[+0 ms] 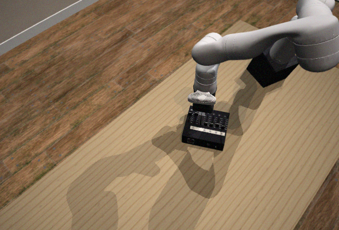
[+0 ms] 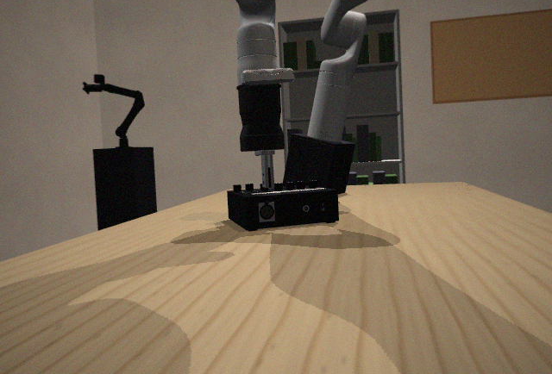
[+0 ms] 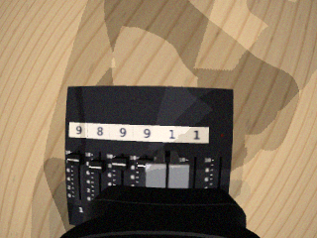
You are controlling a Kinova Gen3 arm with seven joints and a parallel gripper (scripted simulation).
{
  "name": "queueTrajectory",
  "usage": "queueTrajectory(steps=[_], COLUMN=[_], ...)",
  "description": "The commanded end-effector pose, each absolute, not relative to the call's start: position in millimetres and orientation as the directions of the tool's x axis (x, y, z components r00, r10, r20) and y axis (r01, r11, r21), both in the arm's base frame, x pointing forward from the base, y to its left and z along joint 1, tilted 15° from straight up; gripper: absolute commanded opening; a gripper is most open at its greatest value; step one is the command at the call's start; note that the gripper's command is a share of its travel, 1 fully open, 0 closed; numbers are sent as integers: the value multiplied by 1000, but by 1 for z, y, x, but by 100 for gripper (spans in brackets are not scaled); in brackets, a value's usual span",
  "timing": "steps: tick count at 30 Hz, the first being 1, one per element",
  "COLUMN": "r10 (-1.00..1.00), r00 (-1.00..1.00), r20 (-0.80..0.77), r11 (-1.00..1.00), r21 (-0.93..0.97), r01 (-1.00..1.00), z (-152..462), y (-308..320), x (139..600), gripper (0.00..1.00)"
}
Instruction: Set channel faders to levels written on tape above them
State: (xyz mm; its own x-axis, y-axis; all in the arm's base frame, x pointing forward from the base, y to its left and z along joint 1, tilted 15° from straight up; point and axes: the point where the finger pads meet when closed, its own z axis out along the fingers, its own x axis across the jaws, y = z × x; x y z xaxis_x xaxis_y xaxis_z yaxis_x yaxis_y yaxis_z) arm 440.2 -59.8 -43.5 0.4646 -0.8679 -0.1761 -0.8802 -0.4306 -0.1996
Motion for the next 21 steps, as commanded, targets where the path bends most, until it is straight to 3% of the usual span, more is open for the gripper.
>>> queueTrajectory(steps=[1, 21], r10=[-870, -870], r00=[463, 463], r20=[-170, -170], r11=[-429, -429], r21=[-201, -201], r01=[-881, -881], z=[-45, -47], y=[-64, -68], x=[439, 429], gripper=[0, 0])
